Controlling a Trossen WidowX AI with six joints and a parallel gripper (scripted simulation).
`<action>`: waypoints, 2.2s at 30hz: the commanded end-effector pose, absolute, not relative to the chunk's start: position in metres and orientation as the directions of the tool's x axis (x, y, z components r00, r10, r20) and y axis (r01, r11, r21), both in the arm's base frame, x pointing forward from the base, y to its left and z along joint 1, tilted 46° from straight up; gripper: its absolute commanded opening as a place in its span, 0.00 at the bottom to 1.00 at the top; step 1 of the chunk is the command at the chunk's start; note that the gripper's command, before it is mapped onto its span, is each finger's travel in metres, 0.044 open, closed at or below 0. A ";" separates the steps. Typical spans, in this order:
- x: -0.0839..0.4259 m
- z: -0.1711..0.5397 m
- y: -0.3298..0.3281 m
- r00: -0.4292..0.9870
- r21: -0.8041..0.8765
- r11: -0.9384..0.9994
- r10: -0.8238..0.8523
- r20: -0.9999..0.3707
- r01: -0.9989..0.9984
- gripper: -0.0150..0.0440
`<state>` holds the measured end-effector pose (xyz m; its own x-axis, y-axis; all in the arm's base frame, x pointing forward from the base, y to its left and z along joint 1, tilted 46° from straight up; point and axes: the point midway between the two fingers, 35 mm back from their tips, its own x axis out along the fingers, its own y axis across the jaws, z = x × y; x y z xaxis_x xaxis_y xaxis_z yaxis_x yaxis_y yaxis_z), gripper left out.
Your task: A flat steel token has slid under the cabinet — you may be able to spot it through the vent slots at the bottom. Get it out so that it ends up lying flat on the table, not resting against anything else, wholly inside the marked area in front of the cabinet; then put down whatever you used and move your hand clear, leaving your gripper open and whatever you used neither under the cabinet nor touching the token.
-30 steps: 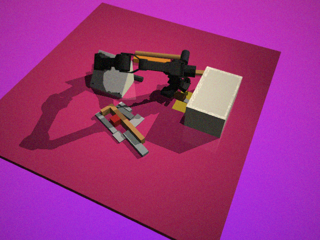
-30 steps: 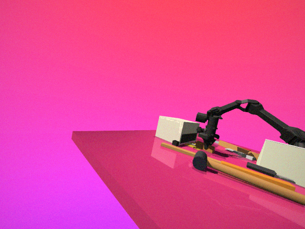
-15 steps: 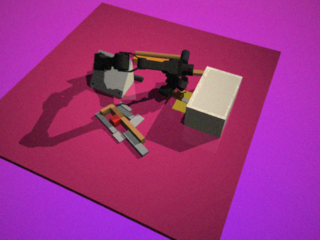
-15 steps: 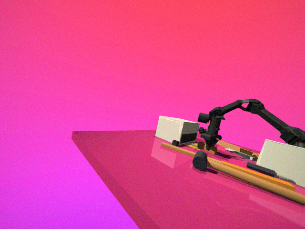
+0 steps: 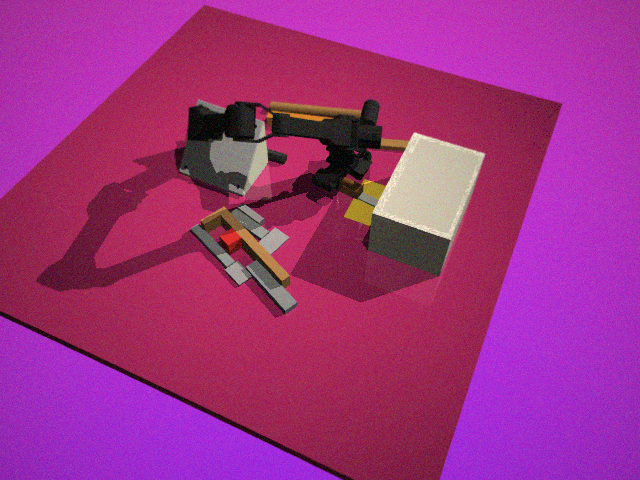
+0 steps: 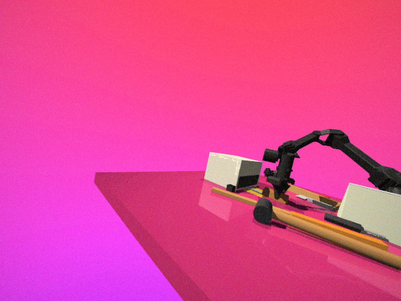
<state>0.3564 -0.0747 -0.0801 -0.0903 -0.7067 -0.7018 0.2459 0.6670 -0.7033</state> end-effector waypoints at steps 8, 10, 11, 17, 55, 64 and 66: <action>0.342 -0.083 -0.072 -0.096 -0.704 0.666 -0.706 -0.702 0.246 0.25; 0.340 -0.083 -0.071 -0.096 -0.704 0.666 -0.706 -0.702 0.246 0.25; 0.339 -0.083 -0.071 -0.096 -0.704 0.666 -0.706 -0.702 0.246 0.25; 0.333 -0.084 -0.069 -0.096 -0.704 0.667 -0.706 -0.702 0.246 0.25; 0.290 -0.091 -0.057 -0.097 -0.704 0.667 -0.705 -0.702 0.244 0.25; 0.279 -0.092 -0.054 -0.097 -0.704 0.667 -0.705 -0.702 0.244 0.25; 0.277 -0.093 -0.053 -0.098 -0.704 0.667 -0.705 -0.702 0.244 0.25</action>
